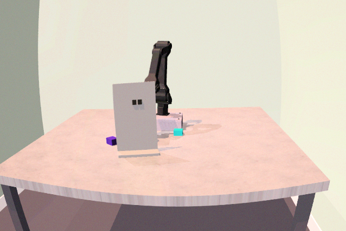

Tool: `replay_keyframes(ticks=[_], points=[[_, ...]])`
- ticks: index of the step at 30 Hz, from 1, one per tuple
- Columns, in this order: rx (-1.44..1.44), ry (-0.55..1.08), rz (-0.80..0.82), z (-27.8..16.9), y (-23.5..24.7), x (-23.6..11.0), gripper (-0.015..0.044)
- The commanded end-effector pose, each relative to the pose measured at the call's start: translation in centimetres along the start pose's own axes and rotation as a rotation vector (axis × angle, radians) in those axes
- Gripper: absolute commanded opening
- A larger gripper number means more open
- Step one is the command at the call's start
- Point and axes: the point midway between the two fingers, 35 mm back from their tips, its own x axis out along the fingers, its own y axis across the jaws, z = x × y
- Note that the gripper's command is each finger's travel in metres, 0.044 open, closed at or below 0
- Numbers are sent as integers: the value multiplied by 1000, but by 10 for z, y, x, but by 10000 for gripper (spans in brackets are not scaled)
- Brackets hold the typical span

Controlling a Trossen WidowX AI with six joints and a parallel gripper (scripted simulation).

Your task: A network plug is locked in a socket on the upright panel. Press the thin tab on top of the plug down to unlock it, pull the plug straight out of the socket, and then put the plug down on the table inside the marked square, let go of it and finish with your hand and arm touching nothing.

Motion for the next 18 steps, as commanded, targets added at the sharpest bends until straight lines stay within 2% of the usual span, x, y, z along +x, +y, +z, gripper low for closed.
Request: replay_keyframes(ticks=[1, 18], points=[[6, -4, -6, 0, -2, 2, 0], [1, 0, -3, -1, -2, 4, 0]])
